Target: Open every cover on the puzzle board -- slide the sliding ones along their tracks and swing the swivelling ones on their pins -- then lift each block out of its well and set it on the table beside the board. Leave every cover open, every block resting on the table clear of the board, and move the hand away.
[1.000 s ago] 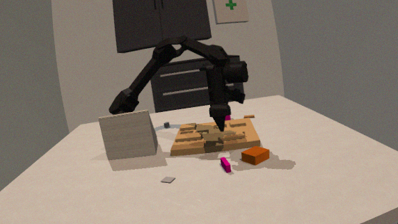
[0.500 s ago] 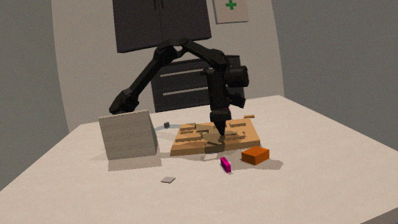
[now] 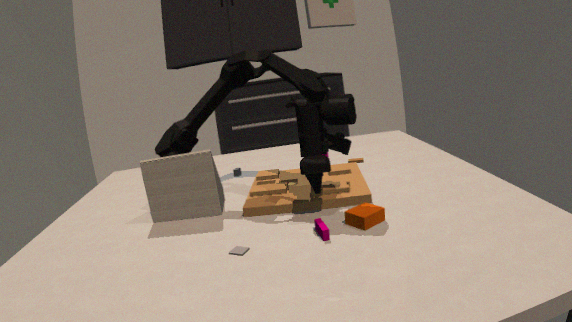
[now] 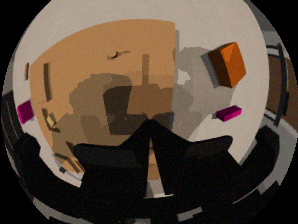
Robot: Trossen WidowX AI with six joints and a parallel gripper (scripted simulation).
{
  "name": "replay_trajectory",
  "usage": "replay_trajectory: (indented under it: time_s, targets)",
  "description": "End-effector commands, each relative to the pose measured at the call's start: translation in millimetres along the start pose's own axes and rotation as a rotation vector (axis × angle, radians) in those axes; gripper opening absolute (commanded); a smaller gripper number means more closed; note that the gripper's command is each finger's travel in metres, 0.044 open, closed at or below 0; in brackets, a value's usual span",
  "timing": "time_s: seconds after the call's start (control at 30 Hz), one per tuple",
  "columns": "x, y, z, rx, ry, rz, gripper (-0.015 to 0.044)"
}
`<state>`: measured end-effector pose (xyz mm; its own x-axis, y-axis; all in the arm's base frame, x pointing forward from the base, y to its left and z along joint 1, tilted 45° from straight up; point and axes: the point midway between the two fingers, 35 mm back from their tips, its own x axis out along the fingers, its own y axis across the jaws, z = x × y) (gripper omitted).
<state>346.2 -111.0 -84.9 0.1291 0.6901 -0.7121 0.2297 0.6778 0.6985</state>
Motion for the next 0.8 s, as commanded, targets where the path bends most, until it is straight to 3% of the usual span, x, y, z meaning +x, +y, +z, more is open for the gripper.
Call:
replay_trajectory:
  time_s: [0.0,0.77]
  targets:
    - [5,0,-1,0.008,0.000,0.006,0.0000]
    - [7,22,-8,0.008,0.000,0.007,0.0000]
